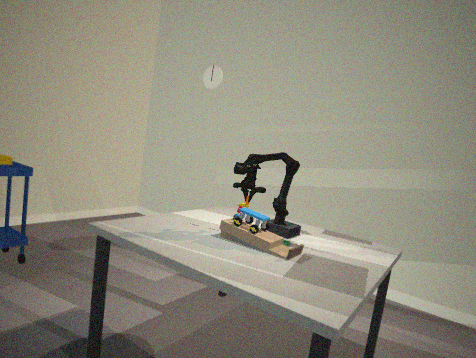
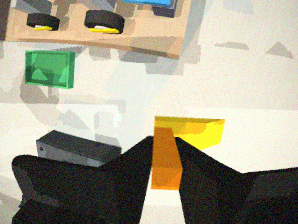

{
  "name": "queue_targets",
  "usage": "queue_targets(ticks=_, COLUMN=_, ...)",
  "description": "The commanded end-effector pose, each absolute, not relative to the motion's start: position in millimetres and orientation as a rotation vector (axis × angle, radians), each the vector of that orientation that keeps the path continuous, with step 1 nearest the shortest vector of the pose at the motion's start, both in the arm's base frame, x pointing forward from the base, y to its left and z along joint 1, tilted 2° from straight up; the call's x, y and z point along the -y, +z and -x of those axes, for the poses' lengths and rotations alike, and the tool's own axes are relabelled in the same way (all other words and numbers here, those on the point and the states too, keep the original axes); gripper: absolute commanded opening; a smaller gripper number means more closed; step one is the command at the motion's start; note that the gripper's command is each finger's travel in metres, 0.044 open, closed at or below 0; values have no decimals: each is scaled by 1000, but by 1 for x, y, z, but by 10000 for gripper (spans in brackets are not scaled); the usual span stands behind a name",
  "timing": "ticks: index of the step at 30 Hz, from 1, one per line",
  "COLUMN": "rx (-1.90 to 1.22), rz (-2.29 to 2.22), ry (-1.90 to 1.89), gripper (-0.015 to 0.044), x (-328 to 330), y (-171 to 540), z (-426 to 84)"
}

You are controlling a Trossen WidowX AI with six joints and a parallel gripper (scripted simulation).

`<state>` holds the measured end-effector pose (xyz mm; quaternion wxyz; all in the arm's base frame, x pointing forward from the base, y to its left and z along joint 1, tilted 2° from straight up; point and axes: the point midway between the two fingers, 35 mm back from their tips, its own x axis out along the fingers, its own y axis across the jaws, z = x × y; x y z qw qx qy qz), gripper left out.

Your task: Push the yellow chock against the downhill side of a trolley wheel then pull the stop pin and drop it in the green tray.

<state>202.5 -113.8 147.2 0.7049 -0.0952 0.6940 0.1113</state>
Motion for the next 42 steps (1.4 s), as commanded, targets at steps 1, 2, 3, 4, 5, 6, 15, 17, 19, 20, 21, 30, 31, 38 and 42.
queue_targets(ticks=1, rx=-1552, rz=137, ry=173, gripper=0, x=114, y=147, z=-202)
queue_targets(ticks=2, rx=-1552, rz=133, ry=169, gripper=0, x=114, y=147, z=-202)
queue_targets(ticks=3, rx=-1552, rz=133, ry=169, gripper=0, x=114, y=147, z=-202)
queue_targets(ticks=4, rx=-1552, rz=133, ry=169, gripper=0, x=114, y=147, z=-202)
queue_targets(ticks=5, rx=-1552, rz=133, ry=169, gripper=0, x=114, y=147, z=-202)
queue_targets(ticks=6, rx=-1552, rz=133, ry=169, gripper=0, x=114, y=147, z=-202)
queue_targets(ticks=15, rx=-1554, rz=94, ry=135, gripper=0, x=86, y=146, z=-206)
queue_targets(ticks=17, rx=-1554, rz=90, ry=132, gripper=0, x=78, y=146, z=-207)
queue_targets(ticks=19, rx=-1554, rz=88, ry=131, gripper=0, x=71, y=145, z=-207)
queue_targets(ticks=20, rx=-1554, rz=87, ry=130, gripper=0, x=67, y=145, z=-208)
queue_targets(ticks=21, rx=-1554, rz=86, ry=130, gripper=0, x=64, y=145, z=-208)
queue_targets(ticks=30, rx=-1554, rz=82, ry=132, gripper=0, x=31, y=144, z=-211)
queue_targets(ticks=31, rx=-1553, rz=82, ry=132, gripper=0, x=27, y=144, z=-212)
queue_targets(ticks=38, rx=-1553, rz=80, ry=134, gripper=0, x=2, y=143, z=-214)
queue_targets(ticks=42, rx=-1553, rz=79, ry=135, gripper=0, x=-12, y=143, z=-215)
